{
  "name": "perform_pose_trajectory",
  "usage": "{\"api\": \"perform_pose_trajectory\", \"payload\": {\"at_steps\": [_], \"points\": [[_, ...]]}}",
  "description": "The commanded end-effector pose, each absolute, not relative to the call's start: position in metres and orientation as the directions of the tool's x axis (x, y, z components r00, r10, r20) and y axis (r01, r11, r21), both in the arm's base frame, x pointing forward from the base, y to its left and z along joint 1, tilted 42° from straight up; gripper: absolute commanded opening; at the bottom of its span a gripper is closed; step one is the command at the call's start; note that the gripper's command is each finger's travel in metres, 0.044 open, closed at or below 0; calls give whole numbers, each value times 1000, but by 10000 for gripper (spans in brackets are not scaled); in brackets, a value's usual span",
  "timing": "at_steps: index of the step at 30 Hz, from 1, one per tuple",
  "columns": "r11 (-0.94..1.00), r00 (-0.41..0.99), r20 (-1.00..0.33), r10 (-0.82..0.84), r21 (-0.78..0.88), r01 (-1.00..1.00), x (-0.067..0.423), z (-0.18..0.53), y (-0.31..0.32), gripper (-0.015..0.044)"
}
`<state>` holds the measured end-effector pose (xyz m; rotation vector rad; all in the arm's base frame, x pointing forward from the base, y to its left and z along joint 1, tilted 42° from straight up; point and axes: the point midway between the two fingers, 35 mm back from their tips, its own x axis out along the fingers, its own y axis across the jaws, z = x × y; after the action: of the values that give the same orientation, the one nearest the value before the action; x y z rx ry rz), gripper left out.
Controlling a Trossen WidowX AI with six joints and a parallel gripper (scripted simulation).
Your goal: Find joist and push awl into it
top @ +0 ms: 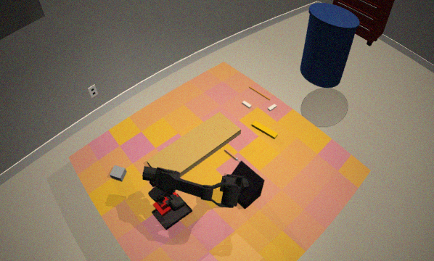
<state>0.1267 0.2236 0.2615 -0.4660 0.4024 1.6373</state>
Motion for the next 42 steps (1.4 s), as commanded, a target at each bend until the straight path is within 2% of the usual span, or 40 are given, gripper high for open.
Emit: {"api": "perform_pose_trajectory", "payload": {"at_steps": [1, 42], "points": [[-115, -94, -523, 847, -7, -993, 127, 256, 228, 0], [-114, -94, -518, 850, -6, -993, 121, 207, 273, 0]]}}
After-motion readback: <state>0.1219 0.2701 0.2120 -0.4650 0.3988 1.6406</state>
